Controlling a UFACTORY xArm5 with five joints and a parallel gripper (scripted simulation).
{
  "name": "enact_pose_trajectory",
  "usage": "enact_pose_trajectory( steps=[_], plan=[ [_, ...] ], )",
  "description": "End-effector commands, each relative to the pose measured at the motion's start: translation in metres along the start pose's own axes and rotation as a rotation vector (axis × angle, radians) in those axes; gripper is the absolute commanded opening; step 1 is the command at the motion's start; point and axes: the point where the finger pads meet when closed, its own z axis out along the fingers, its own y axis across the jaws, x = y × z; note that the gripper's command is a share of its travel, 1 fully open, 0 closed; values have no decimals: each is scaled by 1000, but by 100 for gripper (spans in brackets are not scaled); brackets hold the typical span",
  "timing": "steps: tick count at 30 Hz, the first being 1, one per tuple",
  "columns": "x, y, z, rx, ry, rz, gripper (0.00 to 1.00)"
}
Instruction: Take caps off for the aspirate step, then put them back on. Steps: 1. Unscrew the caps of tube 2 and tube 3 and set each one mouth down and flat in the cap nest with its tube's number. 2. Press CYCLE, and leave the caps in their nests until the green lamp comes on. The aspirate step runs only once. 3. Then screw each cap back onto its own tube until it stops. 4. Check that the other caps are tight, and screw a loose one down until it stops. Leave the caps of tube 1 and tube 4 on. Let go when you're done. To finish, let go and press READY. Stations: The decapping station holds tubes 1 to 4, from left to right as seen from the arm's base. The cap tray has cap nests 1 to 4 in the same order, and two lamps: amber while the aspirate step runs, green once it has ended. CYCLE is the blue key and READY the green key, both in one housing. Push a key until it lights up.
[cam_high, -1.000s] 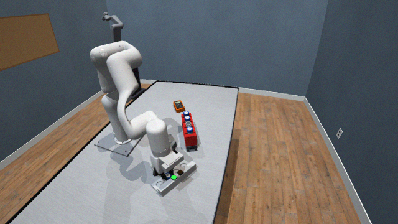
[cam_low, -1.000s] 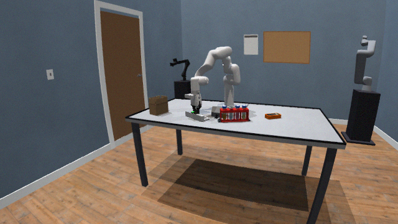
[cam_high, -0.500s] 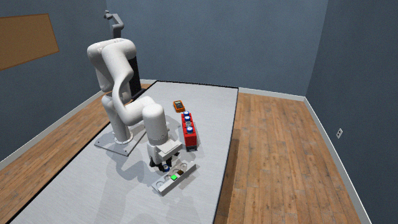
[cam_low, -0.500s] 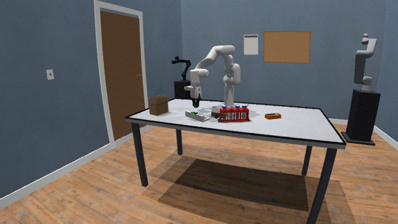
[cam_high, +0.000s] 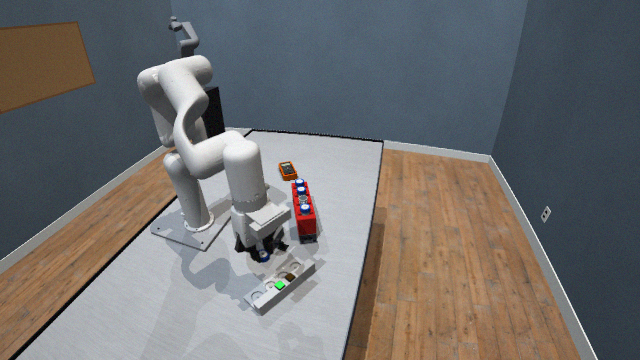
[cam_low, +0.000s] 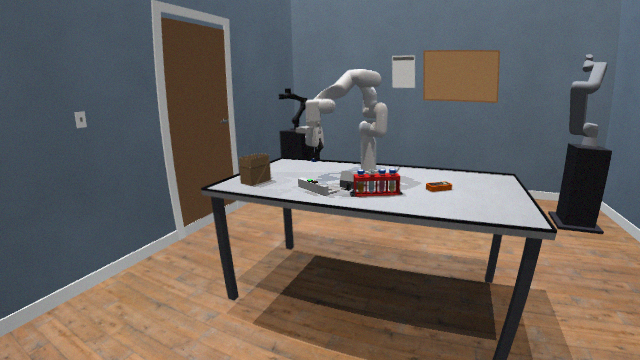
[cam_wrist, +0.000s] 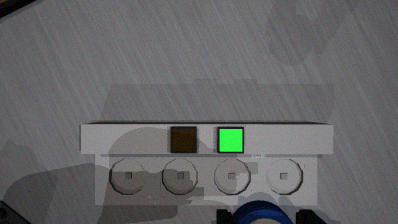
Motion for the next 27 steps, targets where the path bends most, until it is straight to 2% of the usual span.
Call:
enact_pose_trajectory(
  steps=[1, 3, 5, 20, 22, 27],
  plan=[
    [-7, -15, -3, 0, 0, 166, 0],
    [-14, -30, -3, 0, 0, 180, 0],
    [-14, -30, -3, 0, 0, 180, 0],
    [-63, -137, -3, 1, -1, 180, 0],
    [-63, -137, -3, 1, -1, 180, 0],
    [-80, -175, -3, 2, -1, 180, 0]
  ],
)
